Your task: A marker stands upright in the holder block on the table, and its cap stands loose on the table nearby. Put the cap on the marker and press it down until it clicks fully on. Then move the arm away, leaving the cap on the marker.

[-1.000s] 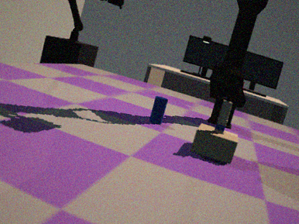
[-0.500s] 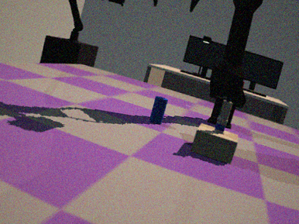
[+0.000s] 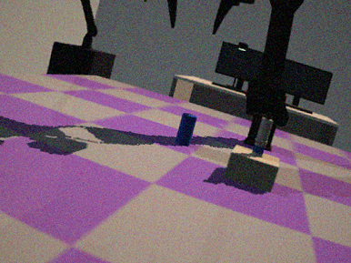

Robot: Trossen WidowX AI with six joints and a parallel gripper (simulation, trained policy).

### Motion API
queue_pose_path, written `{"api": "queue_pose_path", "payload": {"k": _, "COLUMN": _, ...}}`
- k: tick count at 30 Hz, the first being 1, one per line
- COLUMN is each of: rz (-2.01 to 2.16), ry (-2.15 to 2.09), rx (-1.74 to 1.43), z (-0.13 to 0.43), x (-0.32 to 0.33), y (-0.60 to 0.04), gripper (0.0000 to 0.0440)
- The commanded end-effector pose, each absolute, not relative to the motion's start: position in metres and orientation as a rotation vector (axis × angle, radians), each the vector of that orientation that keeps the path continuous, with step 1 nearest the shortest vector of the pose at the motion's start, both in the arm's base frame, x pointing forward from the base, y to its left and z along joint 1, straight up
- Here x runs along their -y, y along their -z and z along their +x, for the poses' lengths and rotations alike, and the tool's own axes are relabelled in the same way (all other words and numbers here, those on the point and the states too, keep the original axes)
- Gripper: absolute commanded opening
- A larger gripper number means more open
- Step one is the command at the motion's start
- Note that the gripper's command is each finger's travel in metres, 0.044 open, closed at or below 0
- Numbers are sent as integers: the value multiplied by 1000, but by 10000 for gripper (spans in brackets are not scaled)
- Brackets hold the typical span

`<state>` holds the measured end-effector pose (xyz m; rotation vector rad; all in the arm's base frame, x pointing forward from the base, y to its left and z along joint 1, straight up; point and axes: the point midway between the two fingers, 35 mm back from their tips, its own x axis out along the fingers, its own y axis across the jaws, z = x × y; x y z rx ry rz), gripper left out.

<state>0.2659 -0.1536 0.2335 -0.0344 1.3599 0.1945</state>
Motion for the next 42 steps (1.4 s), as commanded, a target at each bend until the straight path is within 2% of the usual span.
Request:
{"api": "queue_pose_path", "payload": {"k": 1, "rz": -39, "ry": -207, "rx": -1413, "z": 264, "x": 154, "y": -222, "gripper": 319}}
{"api": "queue_pose_path", "payload": {"k": 42, "rz": -52, "ry": -317, "rx": -1727, "z": 248, "x": 142, "y": -133, "gripper": 301}}
